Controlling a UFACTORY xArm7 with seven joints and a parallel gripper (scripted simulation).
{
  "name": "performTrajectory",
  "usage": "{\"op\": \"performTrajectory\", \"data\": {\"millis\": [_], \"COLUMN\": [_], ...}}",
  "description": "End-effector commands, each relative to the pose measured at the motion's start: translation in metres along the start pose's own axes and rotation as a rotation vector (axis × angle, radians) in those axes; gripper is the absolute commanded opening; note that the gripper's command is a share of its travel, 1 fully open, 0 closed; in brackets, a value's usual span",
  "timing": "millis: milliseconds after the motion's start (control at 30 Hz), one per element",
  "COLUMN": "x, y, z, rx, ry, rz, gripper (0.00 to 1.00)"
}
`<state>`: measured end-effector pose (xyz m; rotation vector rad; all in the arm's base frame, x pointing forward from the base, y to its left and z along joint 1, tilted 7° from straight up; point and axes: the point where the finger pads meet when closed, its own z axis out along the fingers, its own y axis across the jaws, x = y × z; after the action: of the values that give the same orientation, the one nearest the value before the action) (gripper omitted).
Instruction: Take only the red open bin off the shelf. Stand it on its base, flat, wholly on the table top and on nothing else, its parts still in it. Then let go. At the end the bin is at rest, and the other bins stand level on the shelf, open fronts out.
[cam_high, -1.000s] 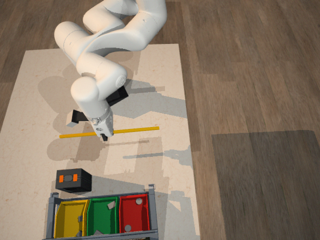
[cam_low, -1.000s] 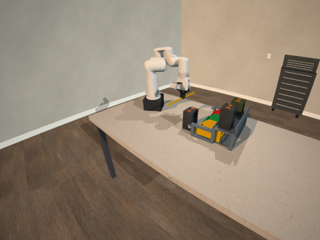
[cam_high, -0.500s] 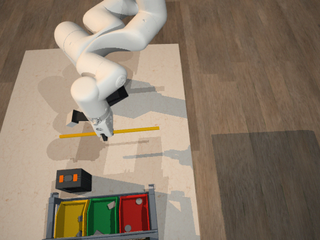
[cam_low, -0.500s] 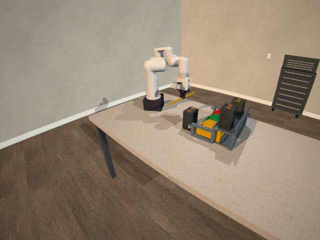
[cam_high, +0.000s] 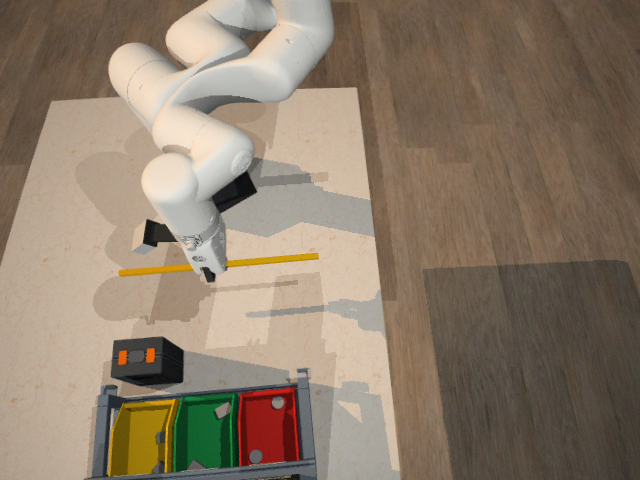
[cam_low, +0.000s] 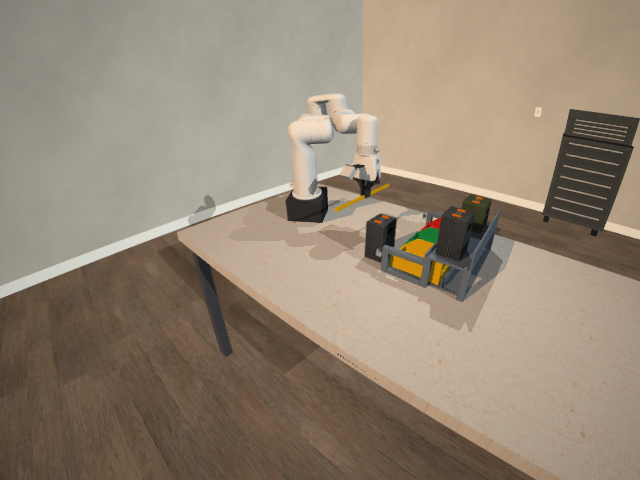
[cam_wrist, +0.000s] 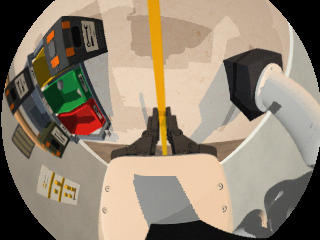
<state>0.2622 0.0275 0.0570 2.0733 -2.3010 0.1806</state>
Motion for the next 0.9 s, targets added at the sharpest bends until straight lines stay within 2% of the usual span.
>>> {"op": "performTrajectory", "data": {"millis": [0,33,67,200,600,633,767,867], "x": [0.000,0.000,0.000,0.000,0.000,0.000,0.000,0.000], "y": [-0.001,-0.001,-0.001,-0.001,-0.001,-0.001,-0.001,-0.001], "z": [0.019,0.019,0.003,0.019,0.019,-0.006,-0.030,-0.030], "rx": [0.002,0.002,0.002,0.002,0.002,0.002,0.002,0.002], "ry": [-0.001,-0.001,-0.001,-0.001,-0.001,-0.001,-0.001,-0.001], "rz": [0.000,0.000,0.000,0.000,0.000,0.000,0.000,0.000], "gripper": [0.00,0.00,0.00,0.00,0.00,0.00,0.00,0.00]}}
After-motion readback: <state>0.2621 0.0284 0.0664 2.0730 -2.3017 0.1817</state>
